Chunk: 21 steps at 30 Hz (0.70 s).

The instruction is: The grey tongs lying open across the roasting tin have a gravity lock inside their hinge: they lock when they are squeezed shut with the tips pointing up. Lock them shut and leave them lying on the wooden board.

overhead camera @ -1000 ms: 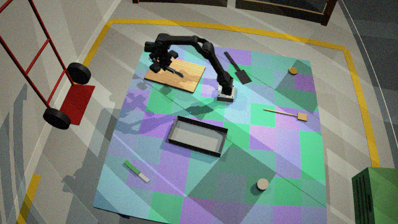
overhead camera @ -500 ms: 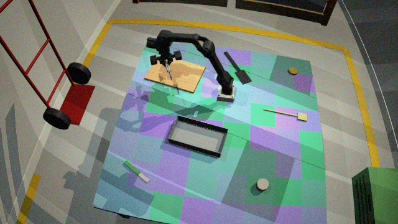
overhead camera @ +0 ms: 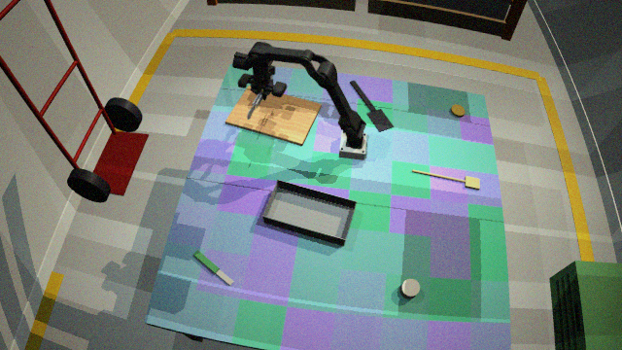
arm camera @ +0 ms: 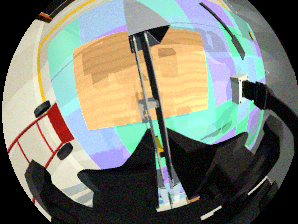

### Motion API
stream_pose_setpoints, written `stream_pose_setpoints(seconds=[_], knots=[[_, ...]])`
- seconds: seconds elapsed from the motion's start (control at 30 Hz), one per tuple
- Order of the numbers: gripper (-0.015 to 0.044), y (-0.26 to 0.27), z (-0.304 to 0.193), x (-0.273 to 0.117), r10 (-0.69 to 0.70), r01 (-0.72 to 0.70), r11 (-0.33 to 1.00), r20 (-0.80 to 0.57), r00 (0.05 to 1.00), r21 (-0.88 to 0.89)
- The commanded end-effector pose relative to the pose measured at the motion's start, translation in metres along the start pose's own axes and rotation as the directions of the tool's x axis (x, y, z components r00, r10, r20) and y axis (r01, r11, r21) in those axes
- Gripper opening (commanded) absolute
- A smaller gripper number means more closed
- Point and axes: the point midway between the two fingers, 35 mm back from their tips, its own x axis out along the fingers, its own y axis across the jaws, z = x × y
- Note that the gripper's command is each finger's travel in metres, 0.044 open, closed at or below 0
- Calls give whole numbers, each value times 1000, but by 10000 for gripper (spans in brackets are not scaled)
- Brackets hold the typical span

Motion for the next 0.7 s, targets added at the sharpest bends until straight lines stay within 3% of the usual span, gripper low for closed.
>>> stream_pose_setpoints(seconds=[0.0,0.33,0.67], knots=[[-150,0,6,0,1,-1,991,-5,1000,137],[-150,0,26,1,1,1,859,-4,1000,512],[-150,-2,46,1,0,2,591,-3,1000,807]])
